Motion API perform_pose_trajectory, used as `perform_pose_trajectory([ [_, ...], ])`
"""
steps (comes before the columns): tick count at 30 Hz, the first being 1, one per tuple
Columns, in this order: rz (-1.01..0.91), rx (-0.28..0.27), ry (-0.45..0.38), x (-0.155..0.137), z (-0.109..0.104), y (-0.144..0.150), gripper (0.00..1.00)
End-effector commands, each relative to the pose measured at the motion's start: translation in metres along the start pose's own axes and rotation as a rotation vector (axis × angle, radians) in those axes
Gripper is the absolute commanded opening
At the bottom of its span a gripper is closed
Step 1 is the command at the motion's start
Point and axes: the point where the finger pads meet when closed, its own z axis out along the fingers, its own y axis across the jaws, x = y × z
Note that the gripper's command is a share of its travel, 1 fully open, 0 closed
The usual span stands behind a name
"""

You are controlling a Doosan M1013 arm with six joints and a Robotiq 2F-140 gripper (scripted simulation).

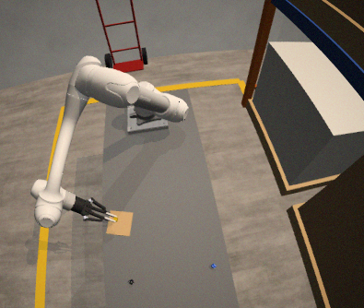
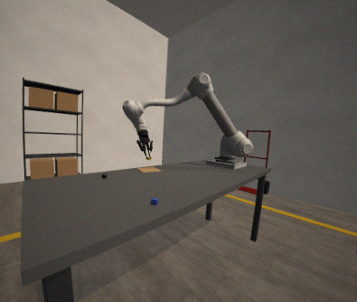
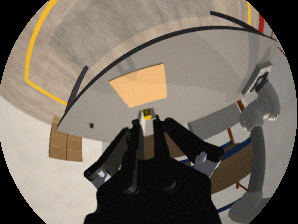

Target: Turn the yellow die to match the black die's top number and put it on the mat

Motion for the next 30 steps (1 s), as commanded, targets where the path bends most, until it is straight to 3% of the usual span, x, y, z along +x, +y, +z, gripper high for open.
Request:
perform_pose_trajectory([
  [1,0.0,0.0,0.0,0.0,0.0,0.0,0.18],
  [30,0.0,0.0,0.0,0.012,0.012,0.0,0.18],
])
